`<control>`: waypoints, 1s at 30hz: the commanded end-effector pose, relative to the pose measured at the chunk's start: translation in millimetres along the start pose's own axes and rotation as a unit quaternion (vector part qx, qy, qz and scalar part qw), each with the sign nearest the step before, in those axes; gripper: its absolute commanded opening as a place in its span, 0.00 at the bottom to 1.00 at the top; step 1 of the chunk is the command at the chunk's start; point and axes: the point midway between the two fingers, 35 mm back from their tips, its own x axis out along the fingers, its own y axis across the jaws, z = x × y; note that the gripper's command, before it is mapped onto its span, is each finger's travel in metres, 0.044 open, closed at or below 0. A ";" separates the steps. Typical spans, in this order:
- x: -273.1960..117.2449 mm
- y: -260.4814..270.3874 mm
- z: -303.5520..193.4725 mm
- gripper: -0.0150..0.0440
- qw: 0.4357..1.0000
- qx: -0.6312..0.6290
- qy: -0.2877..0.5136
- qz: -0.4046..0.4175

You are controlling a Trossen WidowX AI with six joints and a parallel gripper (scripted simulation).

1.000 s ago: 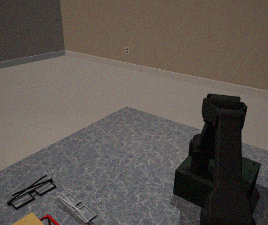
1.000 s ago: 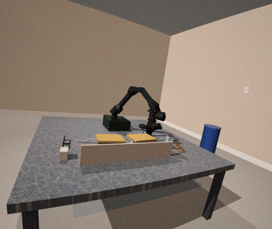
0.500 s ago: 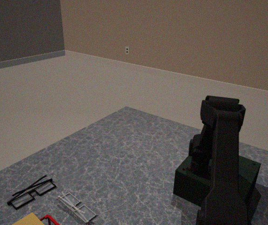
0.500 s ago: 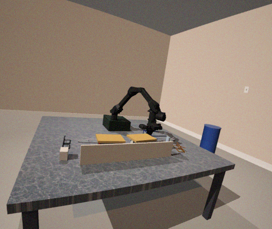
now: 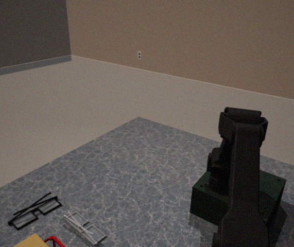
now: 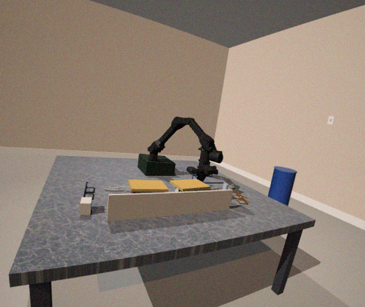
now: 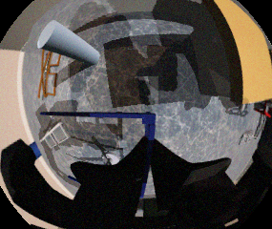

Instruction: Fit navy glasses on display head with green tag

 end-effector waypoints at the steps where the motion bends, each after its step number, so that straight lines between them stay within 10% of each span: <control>1: -2.7 0.6 4.7 0.25 1.000 -0.001 -0.004 0.002; 30: -2.7 0.0 7.0 0.25 1.000 -0.001 -0.004 0.002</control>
